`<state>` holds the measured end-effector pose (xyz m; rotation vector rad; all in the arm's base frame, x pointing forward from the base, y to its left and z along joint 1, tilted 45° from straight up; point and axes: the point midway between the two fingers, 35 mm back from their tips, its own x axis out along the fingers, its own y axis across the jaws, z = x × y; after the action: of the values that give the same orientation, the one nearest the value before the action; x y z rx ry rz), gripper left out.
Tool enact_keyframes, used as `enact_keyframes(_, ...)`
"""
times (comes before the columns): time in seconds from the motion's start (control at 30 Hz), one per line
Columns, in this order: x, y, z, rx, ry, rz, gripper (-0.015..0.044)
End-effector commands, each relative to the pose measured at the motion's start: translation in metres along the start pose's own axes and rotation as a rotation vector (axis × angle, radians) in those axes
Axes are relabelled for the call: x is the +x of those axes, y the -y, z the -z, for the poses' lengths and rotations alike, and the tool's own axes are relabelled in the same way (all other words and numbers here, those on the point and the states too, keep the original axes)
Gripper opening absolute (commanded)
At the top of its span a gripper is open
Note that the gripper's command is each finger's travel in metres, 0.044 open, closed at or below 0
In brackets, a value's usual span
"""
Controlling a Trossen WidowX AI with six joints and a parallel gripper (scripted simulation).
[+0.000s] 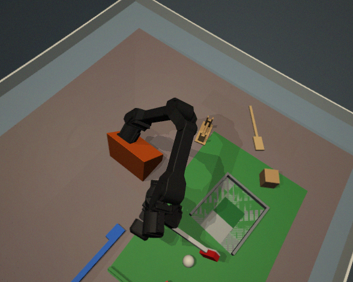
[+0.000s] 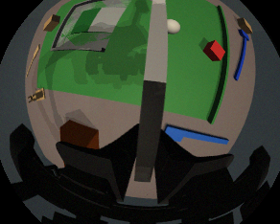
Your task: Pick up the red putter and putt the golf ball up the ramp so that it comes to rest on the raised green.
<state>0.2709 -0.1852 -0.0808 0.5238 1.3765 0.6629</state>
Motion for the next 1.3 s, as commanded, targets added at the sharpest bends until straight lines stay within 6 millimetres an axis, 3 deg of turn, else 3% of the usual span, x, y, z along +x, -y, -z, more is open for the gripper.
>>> enact_keyframes(0.0,0.002,0.03,0.017,0.138,0.0,0.011,0.0)
enact_keyframes(0.17,0.006,0.048,0.032,0.238,-0.008,0.014,0.0)
enact_keyframes(0.37,0.008,0.049,0.032,0.238,-0.008,0.014,0.0)
enact_keyframes(0.67,0.045,0.049,0.032,0.238,-0.007,0.013,0.0)
enact_keyframes(1.27,0.066,0.049,0.032,0.237,-0.006,0.012,0.0)
